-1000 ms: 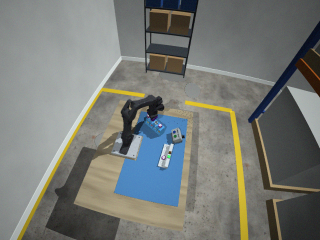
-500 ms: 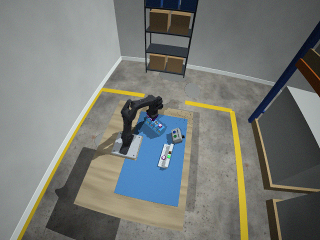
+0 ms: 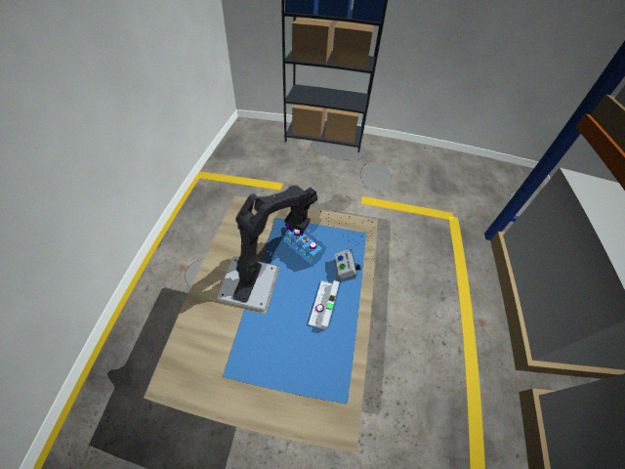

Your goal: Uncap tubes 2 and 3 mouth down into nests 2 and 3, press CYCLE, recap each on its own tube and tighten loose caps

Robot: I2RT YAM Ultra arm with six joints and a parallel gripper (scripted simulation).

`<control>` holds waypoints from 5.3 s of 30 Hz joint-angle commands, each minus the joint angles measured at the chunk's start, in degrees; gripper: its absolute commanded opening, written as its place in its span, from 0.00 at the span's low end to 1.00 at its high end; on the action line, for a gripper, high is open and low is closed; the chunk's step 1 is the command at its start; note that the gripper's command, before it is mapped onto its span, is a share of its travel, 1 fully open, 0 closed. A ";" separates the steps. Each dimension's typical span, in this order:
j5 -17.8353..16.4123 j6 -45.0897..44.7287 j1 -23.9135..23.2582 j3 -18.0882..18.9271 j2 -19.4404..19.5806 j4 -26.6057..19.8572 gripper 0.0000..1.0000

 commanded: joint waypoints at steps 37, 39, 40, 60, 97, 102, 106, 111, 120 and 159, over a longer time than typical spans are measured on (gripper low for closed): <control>-0.03 28.00 0.00 0.31 -0.35 0.21 0.00; -0.03 28.00 0.00 0.31 -0.35 0.21 0.00; -0.03 29.92 0.01 0.31 -0.35 0.21 0.00; -0.03 40.53 0.00 0.24 -0.33 0.29 0.49; -0.04 -25.84 0.09 0.50 -0.28 0.07 0.49; -0.05 -37.28 0.11 0.53 -0.26 0.07 0.49; -0.05 -44.16 0.10 0.55 -0.24 0.06 0.49; -0.05 -53.30 0.13 0.57 -0.21 0.06 0.49; -0.05 -73.90 0.15 0.64 -0.16 0.04 0.49; -0.05 -50.28 0.17 0.64 -0.10 0.11 0.00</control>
